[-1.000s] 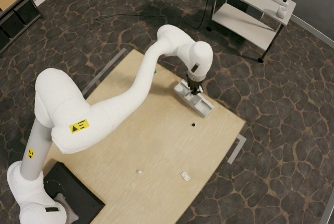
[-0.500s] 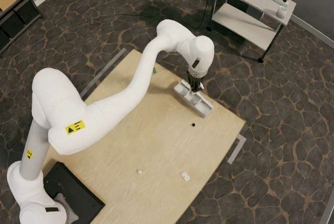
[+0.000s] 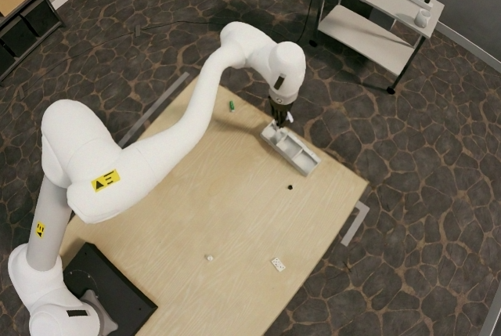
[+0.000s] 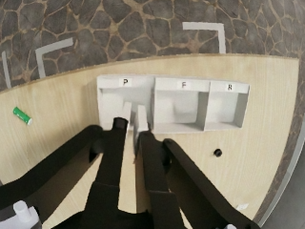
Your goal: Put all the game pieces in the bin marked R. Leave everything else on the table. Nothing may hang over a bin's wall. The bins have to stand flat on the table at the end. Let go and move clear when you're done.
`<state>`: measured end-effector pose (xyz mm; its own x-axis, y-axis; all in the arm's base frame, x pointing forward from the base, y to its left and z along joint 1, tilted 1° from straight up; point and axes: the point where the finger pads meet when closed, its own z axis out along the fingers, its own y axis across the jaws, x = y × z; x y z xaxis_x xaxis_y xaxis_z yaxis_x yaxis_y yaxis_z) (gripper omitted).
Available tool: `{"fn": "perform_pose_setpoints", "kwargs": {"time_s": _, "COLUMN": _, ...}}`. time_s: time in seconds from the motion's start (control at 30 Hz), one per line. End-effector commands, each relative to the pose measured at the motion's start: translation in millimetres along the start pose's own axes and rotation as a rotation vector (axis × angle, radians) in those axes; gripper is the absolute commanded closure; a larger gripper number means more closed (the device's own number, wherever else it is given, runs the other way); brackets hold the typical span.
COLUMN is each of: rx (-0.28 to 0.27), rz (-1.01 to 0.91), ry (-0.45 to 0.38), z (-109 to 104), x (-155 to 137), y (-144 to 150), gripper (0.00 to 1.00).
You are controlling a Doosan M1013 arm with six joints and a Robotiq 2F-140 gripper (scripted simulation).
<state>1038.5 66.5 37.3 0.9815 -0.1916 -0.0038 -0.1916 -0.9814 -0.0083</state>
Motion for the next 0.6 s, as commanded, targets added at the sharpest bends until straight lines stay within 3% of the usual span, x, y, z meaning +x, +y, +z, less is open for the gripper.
{"fn": "perform_pose_setpoints", "kwargs": {"time_s": 0.0, "rx": 0.001, "rz": 0.0, "ry": 0.002, "z": -1.9, "x": -2.6, "y": -17.8, "gripper": 0.85}}
{"fn": "perform_pose_setpoints", "kwargs": {"time_s": 0.2, "rx": 0.001, "rz": 0.0, "ry": 0.002, "z": -1.9, "x": -4.2, "y": -26.7, "gripper": 0.85}}
{"fn": "perform_pose_setpoints", "kwargs": {"time_s": 0.57, "rx": 0.001, "rz": 0.0, "ry": 0.002, "z": 22.1, "x": -4.1, "y": -26.8, "gripper": 0.85}}
